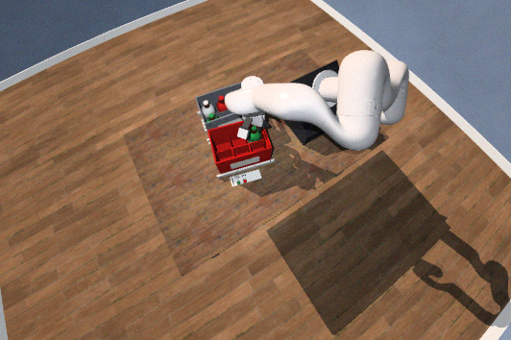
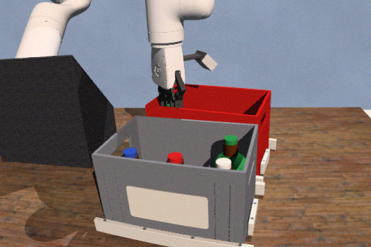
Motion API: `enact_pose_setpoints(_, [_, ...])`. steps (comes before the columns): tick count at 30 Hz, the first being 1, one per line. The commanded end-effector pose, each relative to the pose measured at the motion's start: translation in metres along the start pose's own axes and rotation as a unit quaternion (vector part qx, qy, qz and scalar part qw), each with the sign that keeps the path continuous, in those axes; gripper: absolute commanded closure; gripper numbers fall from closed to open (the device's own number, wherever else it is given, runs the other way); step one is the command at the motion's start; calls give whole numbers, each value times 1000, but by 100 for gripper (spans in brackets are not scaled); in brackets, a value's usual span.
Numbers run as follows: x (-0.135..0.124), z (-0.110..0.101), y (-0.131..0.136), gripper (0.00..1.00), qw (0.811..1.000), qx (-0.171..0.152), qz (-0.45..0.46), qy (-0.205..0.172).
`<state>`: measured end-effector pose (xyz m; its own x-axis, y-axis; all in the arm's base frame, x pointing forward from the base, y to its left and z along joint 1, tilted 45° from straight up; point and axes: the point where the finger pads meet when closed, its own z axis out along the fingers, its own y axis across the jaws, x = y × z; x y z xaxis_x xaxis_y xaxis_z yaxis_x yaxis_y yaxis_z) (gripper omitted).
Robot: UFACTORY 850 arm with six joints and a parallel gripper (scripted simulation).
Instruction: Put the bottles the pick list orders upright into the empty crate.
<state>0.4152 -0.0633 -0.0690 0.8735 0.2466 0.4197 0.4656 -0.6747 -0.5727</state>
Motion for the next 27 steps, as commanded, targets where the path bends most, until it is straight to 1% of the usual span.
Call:
enact_pose_setpoints(1, [1, -12, 1, 35, 1000, -1, 0, 0])
enact_pose_setpoints(11, [0, -39, 1, 35, 1000, -1, 0, 0])
enact_pose_setpoints(13, [0, -39, 1, 35, 1000, -1, 0, 0])
enact_pose_setpoints(27, [0, -76, 1, 35, 1000, -1, 0, 0])
